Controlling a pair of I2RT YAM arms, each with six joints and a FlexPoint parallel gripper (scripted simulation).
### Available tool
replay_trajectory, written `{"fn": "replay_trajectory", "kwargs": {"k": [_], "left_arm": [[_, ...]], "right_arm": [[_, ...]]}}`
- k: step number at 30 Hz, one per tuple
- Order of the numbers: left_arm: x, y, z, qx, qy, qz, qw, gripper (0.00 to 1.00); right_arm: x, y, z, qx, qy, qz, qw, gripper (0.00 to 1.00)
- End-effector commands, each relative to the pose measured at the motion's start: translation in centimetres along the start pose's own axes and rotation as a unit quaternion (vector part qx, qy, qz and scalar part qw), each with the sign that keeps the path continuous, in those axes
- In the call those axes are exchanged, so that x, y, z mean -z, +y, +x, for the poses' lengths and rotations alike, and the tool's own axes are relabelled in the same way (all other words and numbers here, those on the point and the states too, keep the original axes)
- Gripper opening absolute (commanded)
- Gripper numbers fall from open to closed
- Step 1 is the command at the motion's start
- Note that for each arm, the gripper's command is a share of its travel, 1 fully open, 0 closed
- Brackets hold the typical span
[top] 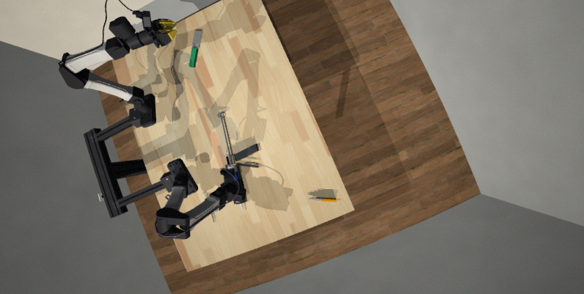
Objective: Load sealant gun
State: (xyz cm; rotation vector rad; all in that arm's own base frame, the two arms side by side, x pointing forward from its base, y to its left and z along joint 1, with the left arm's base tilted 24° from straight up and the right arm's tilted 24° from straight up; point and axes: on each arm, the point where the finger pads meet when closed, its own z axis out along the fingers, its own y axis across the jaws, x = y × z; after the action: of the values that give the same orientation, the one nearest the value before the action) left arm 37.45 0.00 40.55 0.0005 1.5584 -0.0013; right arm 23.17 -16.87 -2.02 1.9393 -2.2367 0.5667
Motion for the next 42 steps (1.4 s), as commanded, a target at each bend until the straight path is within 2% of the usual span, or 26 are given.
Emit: {"fn": "replay_trajectory", "kwargs": {"k": [1, 8, 9, 13, 42], "left_arm": [[-0.1, -0.6, -2.1, 0.001, -0.024, 0.006, 1.000, 0.53], [-0.1, -0.6, -2.1, 0.001, -0.024, 0.006, 1.000, 0.53], [-0.1, -0.6, -2.1, 0.001, -0.024, 0.006, 1.000, 0.53], [-0.1, -0.6, -2.1, 0.001, -0.024, 0.006, 1.000, 0.53], [-0.1, -0.6, -2.1, 0.001, -0.024, 0.006, 1.000, 0.53]], "right_arm": [[-0.3, -0.7, 0.8, -0.003, 0.011, 0.005, 1.000, 0.00], [-0.3, -0.7, 0.8, -0.002, 0.011, 0.004, 1.000, 0.00], [-0.3, -0.7, 0.8, -0.002, 0.011, 0.004, 1.000, 0.59], [-0.7, 0.6, 0.1, 0.002, 0.005, -0.010, 1.000, 0.59], [-0.6, 0.5, 0.2, 0.000, 0.006, -0.009, 1.000, 0.59]]}}
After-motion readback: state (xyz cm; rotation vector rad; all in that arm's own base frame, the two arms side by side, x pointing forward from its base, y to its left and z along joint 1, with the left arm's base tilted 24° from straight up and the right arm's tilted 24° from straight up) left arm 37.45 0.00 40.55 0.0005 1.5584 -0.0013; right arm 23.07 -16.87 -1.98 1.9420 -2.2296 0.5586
